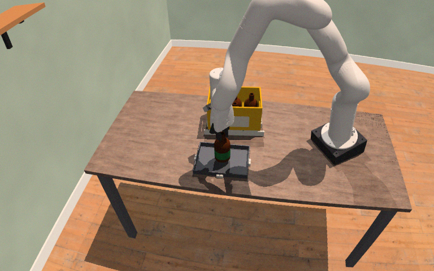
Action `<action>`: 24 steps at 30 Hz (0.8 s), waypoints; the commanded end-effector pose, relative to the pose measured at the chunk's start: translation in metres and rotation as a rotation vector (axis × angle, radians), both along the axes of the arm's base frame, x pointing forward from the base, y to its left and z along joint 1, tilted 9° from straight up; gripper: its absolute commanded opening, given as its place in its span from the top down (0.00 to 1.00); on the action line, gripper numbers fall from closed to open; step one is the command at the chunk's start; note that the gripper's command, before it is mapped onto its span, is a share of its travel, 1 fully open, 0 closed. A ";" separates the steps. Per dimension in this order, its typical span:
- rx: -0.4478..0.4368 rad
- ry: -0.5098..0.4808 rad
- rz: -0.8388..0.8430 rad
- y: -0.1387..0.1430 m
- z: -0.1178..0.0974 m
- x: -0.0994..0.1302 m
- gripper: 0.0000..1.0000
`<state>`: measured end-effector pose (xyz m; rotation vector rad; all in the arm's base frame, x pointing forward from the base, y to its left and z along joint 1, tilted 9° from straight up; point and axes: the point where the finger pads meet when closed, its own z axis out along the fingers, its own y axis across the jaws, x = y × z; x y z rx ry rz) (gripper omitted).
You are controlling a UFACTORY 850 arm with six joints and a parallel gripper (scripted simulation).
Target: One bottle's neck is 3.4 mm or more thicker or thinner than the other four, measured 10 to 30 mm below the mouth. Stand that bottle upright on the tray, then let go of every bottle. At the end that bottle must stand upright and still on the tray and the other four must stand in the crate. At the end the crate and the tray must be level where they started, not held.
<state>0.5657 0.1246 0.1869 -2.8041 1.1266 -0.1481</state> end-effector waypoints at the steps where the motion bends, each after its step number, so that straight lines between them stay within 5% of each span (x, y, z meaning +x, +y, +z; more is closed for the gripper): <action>1: 0.000 -0.002 0.000 0.000 0.001 0.001 1.00; 24: 0.000 -0.002 0.000 0.000 -0.002 0.001 1.00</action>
